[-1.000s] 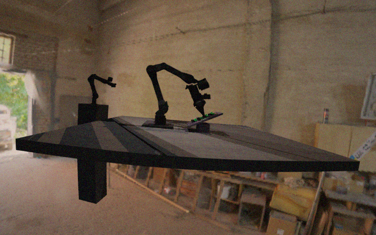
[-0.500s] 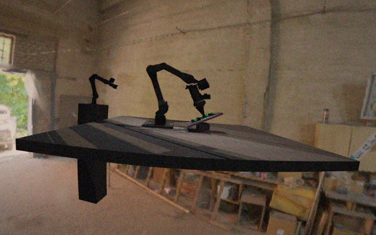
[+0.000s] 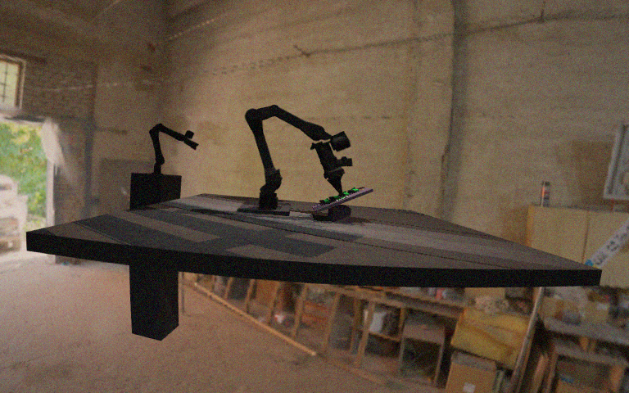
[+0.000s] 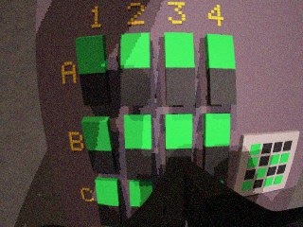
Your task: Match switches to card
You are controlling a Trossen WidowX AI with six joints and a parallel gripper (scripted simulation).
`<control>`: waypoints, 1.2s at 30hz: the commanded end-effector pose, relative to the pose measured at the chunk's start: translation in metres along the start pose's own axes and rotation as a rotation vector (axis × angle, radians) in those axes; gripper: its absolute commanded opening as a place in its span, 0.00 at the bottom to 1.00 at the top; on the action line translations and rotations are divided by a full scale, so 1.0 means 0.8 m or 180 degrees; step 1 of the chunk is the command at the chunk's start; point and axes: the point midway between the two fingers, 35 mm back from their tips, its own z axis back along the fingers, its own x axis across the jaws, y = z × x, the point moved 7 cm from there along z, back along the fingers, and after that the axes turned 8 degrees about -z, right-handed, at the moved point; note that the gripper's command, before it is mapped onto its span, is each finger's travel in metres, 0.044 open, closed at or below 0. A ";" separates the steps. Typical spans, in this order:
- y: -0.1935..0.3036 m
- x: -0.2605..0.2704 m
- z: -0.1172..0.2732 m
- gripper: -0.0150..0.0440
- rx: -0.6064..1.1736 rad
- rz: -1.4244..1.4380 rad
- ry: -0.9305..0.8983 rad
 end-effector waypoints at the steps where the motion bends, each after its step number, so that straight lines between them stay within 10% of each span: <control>1: 0.000 0.000 -0.001 0.25 0.0002 0.0017 -0.0009; 26: 0.001 0.000 -0.005 0.25 0.0001 0.0017 -0.0009; 36: -0.005 0.001 0.076 0.25 0.0090 0.0017 0.0002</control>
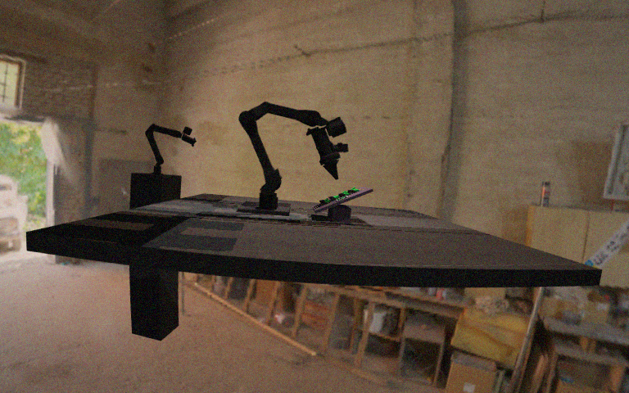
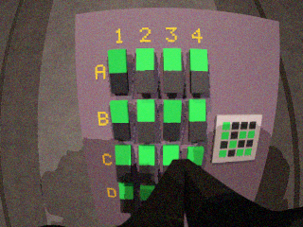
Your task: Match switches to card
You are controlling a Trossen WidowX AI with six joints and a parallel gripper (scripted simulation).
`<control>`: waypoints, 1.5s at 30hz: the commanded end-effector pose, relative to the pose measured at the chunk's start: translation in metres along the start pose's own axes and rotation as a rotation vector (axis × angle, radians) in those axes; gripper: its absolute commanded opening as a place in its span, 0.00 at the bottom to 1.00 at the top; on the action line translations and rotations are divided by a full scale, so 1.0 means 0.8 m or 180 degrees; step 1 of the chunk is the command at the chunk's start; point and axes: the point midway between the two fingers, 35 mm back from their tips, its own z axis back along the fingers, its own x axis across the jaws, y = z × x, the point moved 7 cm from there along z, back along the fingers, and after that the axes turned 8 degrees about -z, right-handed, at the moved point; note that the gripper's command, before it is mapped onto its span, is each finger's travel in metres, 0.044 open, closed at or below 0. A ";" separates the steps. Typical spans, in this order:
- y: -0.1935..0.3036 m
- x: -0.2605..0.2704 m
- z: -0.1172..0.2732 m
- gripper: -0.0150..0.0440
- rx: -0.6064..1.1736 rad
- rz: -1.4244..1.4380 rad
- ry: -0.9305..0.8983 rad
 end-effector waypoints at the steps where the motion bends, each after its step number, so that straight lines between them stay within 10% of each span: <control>1: 0.002 -0.002 0.005 0.25 0.0054 -0.0012 0.0019; 45: 0.003 -0.027 -0.068 0.25 -0.0036 -0.0009 0.0014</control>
